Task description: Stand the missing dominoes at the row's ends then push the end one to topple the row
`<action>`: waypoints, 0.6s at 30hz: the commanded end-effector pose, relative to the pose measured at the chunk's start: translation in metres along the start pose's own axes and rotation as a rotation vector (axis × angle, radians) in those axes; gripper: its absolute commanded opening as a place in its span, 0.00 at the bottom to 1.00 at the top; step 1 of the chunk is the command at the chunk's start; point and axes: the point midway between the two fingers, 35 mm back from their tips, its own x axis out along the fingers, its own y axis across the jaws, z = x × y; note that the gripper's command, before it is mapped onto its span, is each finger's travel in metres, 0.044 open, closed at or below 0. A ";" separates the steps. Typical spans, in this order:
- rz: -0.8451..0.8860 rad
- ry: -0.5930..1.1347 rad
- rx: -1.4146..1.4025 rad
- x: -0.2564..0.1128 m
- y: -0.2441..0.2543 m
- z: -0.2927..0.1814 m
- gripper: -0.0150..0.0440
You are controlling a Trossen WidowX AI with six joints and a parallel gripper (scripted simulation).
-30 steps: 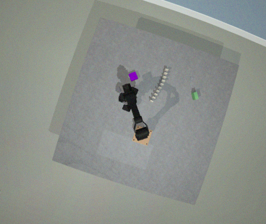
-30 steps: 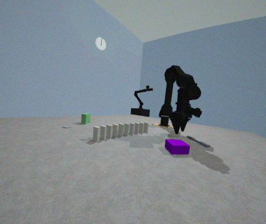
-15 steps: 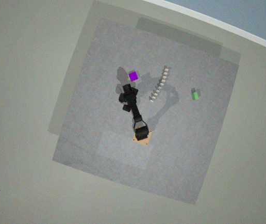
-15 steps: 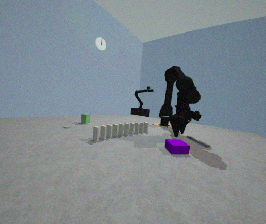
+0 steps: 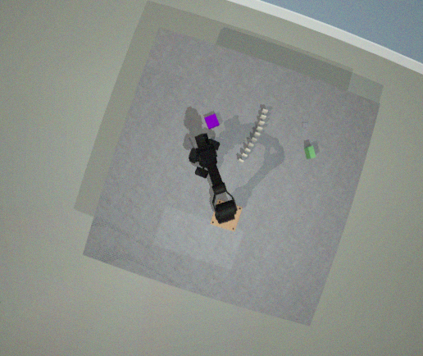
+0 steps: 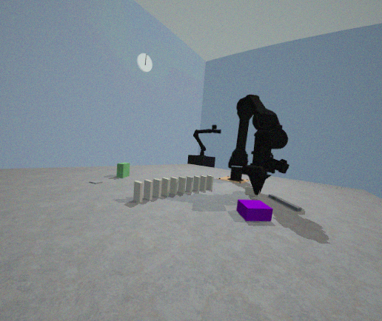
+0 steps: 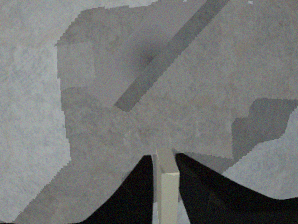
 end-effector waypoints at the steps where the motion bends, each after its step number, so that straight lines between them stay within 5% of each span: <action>1: -0.002 0.002 -0.005 0.001 0.000 0.000 0.29; 8: -0.002 0.002 -0.005 -0.007 0.000 -0.001 0.29; 18: -0.002 0.003 -0.005 -0.120 0.004 -0.004 0.29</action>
